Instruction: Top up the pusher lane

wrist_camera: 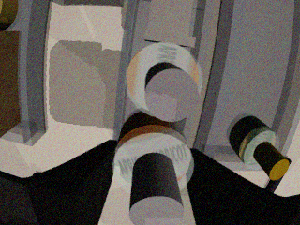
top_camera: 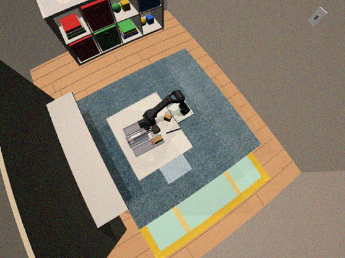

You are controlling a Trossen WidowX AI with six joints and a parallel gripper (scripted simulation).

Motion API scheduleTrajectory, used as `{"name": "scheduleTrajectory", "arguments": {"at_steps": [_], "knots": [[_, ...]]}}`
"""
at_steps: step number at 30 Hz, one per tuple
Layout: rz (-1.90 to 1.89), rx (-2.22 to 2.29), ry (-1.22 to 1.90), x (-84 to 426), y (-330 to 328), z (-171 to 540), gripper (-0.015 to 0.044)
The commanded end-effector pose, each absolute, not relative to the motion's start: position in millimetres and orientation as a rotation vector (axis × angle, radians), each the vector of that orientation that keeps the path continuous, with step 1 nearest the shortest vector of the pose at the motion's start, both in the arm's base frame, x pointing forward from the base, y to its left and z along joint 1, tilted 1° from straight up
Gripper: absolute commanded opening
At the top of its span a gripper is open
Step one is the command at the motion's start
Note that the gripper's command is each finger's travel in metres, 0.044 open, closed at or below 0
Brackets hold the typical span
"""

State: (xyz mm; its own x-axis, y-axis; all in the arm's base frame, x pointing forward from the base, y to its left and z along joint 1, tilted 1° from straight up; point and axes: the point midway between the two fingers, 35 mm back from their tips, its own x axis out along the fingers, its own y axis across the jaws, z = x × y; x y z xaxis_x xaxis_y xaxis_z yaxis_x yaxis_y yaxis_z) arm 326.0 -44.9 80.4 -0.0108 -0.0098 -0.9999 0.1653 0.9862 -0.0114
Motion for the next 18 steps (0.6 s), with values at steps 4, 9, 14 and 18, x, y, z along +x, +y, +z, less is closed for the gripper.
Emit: {"name": "scheduleTrajectory", "arguments": {"at_steps": [4, 9, 14, 18], "knots": [[-0.143, 0.116, 1.550, 332.5, -47.5, 83.6, 0.0000], [-0.143, 0.116, 1.550, 333.0, -47.6, 83.6, 0.0000], [-0.143, 0.116, 1.550, 333.7, -47.7, 83.6, 0.0000], [-0.143, 0.116, 1.550, 334.2, -47.8, 83.6, 0.0000]]}}
